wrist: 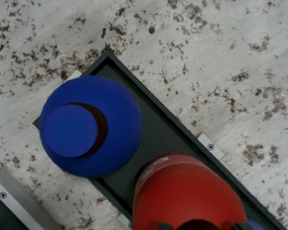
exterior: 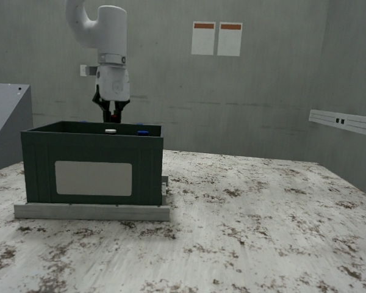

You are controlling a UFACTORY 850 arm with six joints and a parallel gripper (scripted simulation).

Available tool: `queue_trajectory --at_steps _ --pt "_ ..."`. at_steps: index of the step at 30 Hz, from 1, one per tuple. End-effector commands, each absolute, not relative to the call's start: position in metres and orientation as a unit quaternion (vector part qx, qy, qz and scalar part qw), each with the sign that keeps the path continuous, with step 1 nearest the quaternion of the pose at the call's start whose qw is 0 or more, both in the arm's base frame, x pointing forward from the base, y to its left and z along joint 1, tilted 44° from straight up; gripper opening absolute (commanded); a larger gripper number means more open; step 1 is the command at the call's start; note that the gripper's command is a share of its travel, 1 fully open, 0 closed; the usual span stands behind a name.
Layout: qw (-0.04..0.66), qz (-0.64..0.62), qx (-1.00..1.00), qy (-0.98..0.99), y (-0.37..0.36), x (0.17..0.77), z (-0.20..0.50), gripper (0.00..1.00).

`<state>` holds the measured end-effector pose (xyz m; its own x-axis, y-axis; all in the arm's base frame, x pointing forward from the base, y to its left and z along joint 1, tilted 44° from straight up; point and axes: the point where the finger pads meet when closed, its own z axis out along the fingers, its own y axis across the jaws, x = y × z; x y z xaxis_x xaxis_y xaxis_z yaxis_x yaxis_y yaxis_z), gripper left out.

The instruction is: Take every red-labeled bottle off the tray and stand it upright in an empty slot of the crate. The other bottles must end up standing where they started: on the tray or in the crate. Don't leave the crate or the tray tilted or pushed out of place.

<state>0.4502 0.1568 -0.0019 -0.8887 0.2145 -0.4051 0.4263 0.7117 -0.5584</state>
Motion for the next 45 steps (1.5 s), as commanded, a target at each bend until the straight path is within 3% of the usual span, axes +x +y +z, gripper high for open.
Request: queue_trajectory --at_steps 1,45 --pt "0.158 -0.336 0.176 0.912 0.16 0.45 0.001 0.0" --pt "0.158 -0.336 0.176 0.912 0.185 0.443 0.028 0.0"
